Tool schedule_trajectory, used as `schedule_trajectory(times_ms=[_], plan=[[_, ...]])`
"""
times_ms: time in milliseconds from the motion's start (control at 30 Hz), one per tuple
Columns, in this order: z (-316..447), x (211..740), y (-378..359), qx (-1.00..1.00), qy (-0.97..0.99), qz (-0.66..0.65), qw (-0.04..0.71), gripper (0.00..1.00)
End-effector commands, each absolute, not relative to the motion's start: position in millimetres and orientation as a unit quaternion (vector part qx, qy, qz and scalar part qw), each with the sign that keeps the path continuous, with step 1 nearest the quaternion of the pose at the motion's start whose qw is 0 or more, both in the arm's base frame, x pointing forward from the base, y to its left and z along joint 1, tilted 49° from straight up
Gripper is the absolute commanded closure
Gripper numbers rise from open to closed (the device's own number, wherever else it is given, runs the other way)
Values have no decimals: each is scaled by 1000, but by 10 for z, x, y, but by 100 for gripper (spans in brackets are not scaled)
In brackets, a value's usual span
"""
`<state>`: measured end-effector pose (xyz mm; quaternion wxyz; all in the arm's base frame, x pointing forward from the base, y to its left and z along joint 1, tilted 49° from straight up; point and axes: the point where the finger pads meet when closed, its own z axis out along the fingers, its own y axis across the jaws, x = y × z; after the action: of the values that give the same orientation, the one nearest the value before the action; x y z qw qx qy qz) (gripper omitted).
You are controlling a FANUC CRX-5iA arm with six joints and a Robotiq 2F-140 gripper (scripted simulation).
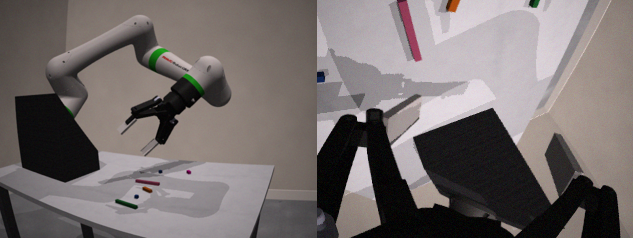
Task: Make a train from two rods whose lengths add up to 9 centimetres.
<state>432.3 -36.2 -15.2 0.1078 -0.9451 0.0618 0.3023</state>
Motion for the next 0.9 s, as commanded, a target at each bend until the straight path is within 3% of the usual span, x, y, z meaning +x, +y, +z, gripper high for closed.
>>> schedule_trajectory(times_ms=[0,867], plan=[[-279,4325,-354,-959,18,244,146,0],[-810,4348,-326,-945,-167,5,282,0]])
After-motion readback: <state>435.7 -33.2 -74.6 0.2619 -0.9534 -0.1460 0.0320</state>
